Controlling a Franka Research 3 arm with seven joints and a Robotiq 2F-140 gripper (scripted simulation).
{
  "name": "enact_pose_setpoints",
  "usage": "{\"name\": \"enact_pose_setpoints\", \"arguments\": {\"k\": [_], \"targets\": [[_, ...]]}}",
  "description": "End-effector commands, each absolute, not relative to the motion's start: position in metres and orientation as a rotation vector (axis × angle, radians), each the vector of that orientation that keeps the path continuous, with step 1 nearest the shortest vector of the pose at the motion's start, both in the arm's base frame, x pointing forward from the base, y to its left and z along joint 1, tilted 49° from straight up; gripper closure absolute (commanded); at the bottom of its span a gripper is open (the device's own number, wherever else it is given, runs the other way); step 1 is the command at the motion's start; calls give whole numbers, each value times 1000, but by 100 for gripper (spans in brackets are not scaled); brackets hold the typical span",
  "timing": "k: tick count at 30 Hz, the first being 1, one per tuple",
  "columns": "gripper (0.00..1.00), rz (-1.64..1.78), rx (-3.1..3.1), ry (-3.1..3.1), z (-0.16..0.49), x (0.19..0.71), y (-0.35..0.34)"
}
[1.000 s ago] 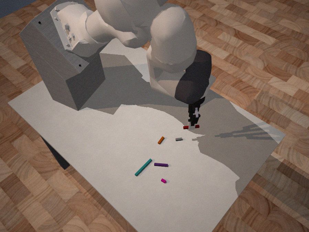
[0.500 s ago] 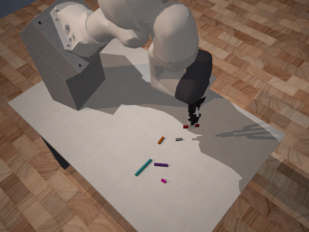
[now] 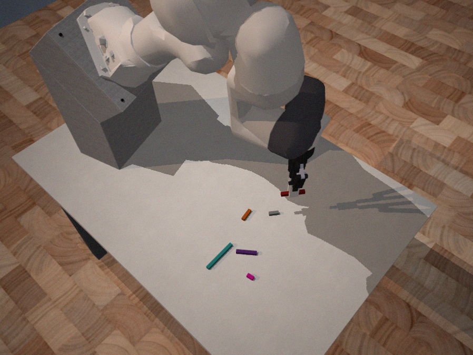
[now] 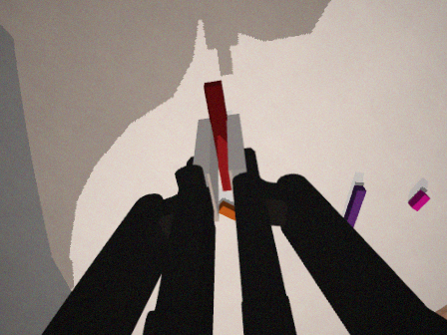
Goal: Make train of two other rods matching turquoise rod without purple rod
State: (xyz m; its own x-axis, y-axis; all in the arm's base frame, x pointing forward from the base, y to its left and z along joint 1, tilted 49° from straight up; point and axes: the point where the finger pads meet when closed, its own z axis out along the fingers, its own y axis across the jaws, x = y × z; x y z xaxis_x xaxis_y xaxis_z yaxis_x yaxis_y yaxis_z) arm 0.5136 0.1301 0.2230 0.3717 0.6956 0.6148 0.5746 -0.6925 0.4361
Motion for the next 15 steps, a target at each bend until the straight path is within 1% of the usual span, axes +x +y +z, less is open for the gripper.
{"name": "enact_pose_setpoints", "arguments": {"k": [1,15], "targets": [[97,1222,2476,1156,222,515,131],[97,1223,2479,1152,196,545,137]]}}
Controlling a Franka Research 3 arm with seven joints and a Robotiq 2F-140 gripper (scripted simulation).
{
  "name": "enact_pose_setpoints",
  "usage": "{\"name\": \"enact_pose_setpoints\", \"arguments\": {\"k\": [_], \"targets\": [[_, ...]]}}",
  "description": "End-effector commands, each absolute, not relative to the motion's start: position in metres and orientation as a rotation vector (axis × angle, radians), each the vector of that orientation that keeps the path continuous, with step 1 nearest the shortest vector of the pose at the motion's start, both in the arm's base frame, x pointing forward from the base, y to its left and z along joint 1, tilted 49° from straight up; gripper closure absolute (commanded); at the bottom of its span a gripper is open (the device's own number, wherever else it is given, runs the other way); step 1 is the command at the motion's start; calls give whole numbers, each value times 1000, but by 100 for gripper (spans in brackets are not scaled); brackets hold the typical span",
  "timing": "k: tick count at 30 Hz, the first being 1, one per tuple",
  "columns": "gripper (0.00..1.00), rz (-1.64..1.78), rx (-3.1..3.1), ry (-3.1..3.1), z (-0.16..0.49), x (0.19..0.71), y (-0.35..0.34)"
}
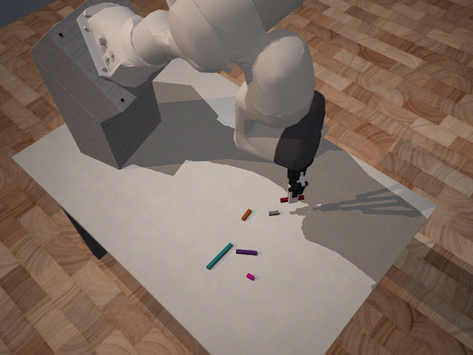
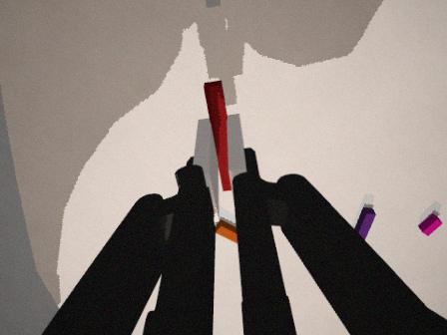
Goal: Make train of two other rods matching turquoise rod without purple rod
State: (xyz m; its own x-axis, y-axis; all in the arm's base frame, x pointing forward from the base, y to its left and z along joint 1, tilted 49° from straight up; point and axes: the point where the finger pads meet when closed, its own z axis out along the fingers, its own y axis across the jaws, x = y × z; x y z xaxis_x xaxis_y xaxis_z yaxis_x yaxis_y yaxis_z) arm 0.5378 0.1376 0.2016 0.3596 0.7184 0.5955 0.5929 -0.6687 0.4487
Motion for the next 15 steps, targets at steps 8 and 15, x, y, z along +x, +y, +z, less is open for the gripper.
{"name": "enact_pose_setpoints", "arguments": {"k": [8,15], "targets": [[97,1223,2479,1152,175,569,143],[97,1223,2479,1152,168,578,145]]}}
